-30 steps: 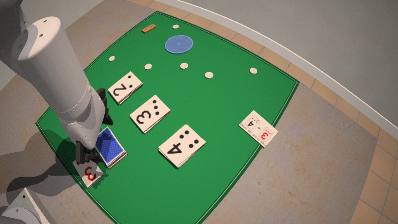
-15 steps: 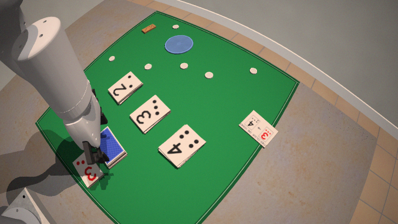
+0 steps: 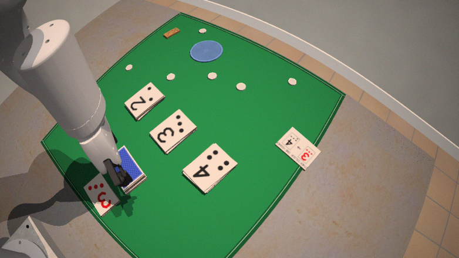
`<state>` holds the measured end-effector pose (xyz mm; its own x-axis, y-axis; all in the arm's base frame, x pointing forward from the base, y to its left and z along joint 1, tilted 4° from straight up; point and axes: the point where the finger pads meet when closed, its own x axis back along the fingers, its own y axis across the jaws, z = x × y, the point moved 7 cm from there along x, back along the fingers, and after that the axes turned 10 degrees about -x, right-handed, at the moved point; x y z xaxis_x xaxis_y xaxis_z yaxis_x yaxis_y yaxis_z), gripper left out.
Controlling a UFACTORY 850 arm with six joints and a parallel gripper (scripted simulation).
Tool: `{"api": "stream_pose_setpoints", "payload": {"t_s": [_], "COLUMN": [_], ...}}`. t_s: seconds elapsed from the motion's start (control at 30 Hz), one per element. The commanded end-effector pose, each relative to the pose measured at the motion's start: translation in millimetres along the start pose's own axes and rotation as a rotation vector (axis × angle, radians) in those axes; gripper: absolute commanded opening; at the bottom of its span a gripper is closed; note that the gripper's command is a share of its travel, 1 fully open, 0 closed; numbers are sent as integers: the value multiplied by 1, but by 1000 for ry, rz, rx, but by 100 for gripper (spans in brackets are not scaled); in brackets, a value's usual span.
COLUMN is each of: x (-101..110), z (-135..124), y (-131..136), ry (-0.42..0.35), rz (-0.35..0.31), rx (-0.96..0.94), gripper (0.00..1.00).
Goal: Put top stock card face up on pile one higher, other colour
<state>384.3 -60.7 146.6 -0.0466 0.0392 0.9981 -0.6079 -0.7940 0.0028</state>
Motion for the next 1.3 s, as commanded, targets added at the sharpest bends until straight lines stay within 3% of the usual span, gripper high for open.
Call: {"api": "stream_pose_setpoints", "payload": {"t_s": [0.0,1.27], "x": [0,-1], "z": [0,0], "y": [0,0], "ry": [1,2], "rz": [1,-1], "rx": [120,990], "gripper": [100,100]}}
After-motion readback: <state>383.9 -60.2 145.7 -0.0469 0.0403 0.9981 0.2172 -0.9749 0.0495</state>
